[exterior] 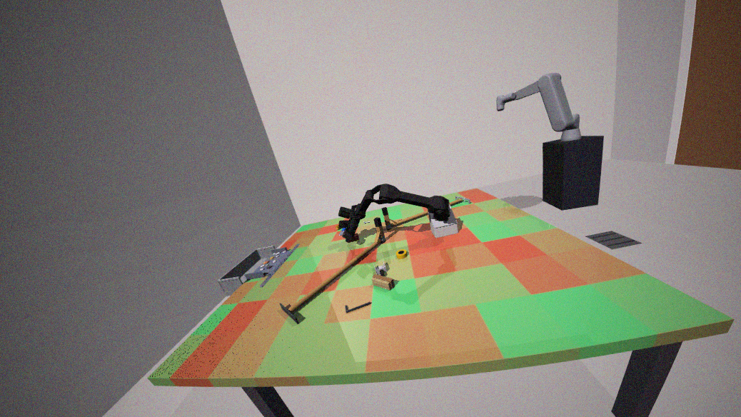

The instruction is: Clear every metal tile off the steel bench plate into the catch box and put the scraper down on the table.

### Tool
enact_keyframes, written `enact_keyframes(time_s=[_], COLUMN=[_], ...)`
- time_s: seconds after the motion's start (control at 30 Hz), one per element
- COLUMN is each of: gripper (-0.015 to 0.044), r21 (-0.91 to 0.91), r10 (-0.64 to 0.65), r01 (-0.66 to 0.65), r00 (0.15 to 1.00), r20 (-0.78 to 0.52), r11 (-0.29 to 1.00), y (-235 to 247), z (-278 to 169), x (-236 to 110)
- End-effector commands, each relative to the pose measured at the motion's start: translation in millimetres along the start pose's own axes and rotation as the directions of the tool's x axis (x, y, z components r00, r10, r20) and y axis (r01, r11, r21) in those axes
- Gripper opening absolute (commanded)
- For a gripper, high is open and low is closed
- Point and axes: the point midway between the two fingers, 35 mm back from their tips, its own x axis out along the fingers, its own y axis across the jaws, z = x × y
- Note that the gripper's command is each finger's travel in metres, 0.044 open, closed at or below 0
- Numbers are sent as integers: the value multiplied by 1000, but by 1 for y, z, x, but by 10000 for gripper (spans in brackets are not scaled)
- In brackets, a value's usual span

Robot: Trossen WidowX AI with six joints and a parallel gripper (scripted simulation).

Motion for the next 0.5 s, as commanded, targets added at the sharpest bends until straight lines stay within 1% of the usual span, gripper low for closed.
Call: enact_keyframes(time_s=[0.0,0.47], gripper=[0,0], r21=[-3,-4], r10=[2,2], r01=[-2,-2], r00=[1000,1000], r20=[-4,-3], r11=[1000,1000], y=[-7,-31], z=[-1,0], x=[1,1])
